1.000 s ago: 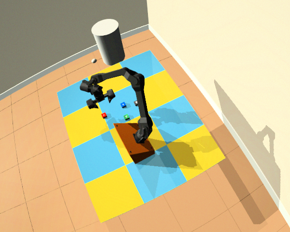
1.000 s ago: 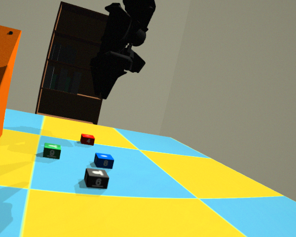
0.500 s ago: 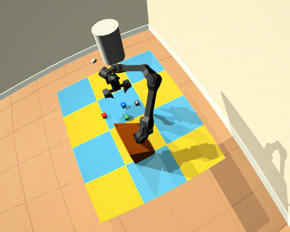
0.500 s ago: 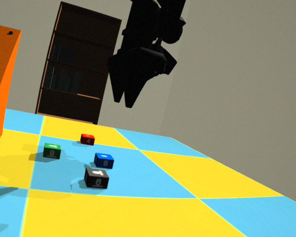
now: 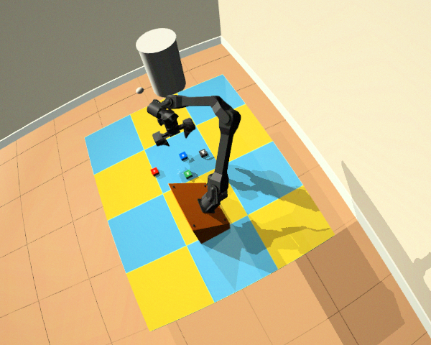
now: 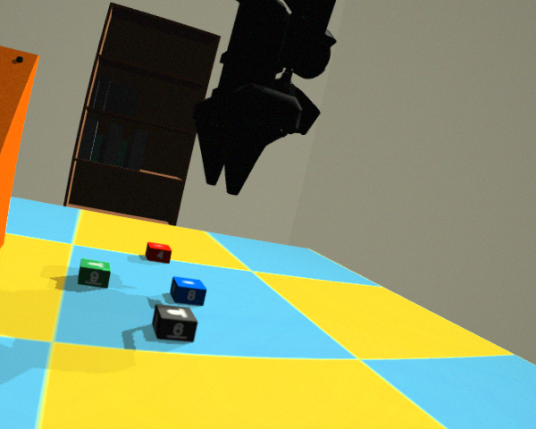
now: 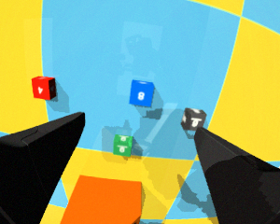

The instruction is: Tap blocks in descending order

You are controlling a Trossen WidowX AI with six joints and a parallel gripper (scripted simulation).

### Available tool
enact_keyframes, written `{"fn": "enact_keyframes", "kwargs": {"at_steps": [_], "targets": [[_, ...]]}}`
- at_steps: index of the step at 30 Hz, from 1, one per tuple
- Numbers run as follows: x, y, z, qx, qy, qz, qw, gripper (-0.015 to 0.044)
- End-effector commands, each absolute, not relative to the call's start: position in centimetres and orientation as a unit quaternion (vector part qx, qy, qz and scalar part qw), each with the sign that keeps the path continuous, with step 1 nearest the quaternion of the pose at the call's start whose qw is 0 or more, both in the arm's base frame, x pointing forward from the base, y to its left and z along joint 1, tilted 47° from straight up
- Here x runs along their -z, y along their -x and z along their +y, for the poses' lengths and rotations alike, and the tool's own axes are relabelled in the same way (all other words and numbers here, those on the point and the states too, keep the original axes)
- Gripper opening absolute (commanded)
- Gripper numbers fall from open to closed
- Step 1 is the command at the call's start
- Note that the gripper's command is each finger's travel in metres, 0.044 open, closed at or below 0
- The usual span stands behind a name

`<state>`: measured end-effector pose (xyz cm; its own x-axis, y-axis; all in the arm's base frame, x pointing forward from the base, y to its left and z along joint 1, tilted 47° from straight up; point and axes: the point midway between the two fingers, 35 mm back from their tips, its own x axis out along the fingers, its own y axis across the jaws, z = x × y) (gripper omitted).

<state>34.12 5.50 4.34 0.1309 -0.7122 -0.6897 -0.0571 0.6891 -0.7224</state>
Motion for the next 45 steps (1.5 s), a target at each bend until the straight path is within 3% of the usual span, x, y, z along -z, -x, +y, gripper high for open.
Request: {"fn": "enact_keyframes", "kwargs": {"at_steps": [1,10,14,21,29,45], "targets": [[-4.3,-33.9,5.4,0.240,0.318,0.614,0.682,0.0400],[-2.1,-24.3,5.9,0.239,0.318,0.616,0.680,0.0400],[-1.9,-23.5,5.7,0.239,0.318,0.616,0.680,0.0400],[3.4,-24.6,0.1,0.240,0.319,0.615,0.680,0.0216],[3.6,-24.6,-0.1,0.240,0.319,0.615,0.680,0.0020],[4.4,-24.7,-1.0,0.240,0.319,0.615,0.680,0.0020]]}}
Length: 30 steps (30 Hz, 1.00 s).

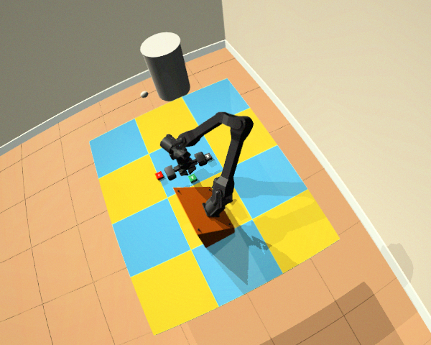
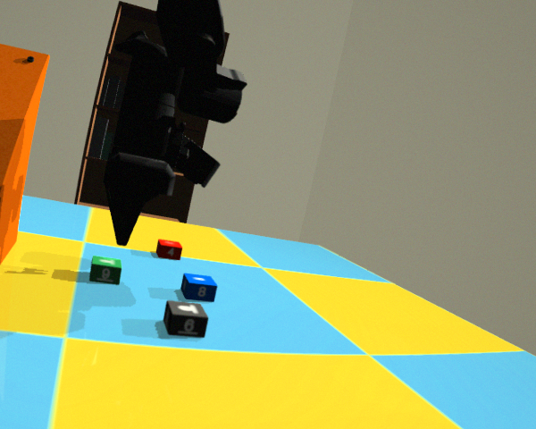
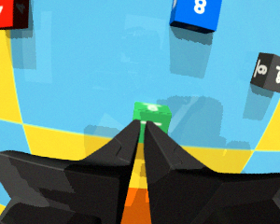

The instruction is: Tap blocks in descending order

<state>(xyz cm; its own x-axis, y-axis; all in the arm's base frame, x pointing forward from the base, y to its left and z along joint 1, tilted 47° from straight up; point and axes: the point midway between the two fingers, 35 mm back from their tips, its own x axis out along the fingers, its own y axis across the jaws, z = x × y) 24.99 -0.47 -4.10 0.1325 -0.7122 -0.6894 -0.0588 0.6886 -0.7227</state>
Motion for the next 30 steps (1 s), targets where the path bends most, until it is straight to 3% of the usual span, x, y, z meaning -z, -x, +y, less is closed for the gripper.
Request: {"fn": "enact_keyframes", "kwargs": {"at_steps": [1,17,25,30], "targets": [[4.5,-24.8,-1.1,0.240,0.319,0.615,0.680,0.0020],[5.6,-24.9,-2.3,0.241,0.320,0.615,0.680,0.0020],[3.4,-24.6,0.1,0.240,0.319,0.615,0.680,0.0020],[-1.1,-23.8,5.0,0.238,0.318,0.616,0.680,0.0020]]}}
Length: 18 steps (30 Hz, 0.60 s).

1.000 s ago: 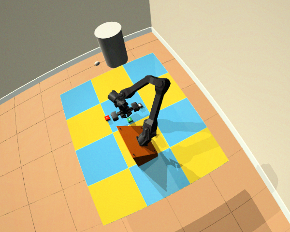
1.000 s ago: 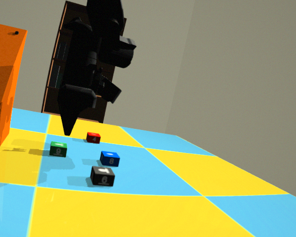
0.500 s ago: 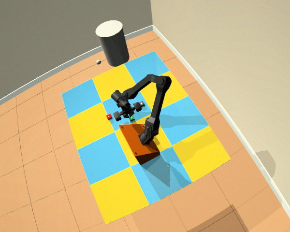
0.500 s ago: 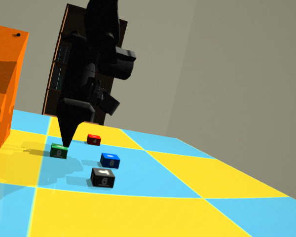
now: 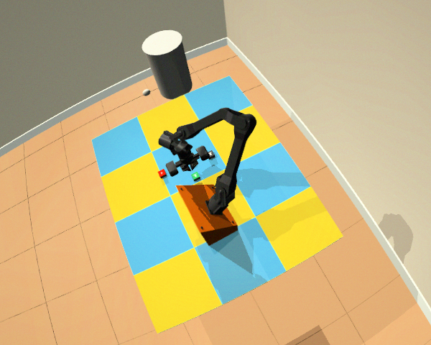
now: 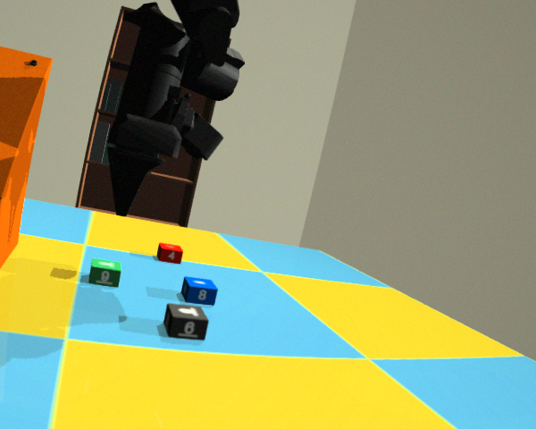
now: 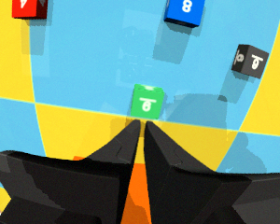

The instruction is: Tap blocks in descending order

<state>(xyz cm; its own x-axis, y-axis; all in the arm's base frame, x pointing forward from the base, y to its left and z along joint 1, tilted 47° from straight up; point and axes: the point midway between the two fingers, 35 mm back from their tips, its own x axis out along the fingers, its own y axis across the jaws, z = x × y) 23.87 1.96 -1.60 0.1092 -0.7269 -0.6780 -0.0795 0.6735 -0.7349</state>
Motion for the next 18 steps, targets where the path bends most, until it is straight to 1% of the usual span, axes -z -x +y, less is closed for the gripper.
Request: {"fn": "enact_keyframes", "kwargs": {"at_steps": [1,6,8,18], "targets": [[-1.7,-23.6,5.6,0.239,0.318,0.616,0.680,0.0020],[-1.9,-23.6,5.8,0.239,0.318,0.616,0.680,0.0020],[-2.1,-24.4,5.9,0.238,0.317,0.616,0.680,0.0020],[-4.1,-33.3,5.5,0.238,0.316,0.615,0.682,0.0020]]}}
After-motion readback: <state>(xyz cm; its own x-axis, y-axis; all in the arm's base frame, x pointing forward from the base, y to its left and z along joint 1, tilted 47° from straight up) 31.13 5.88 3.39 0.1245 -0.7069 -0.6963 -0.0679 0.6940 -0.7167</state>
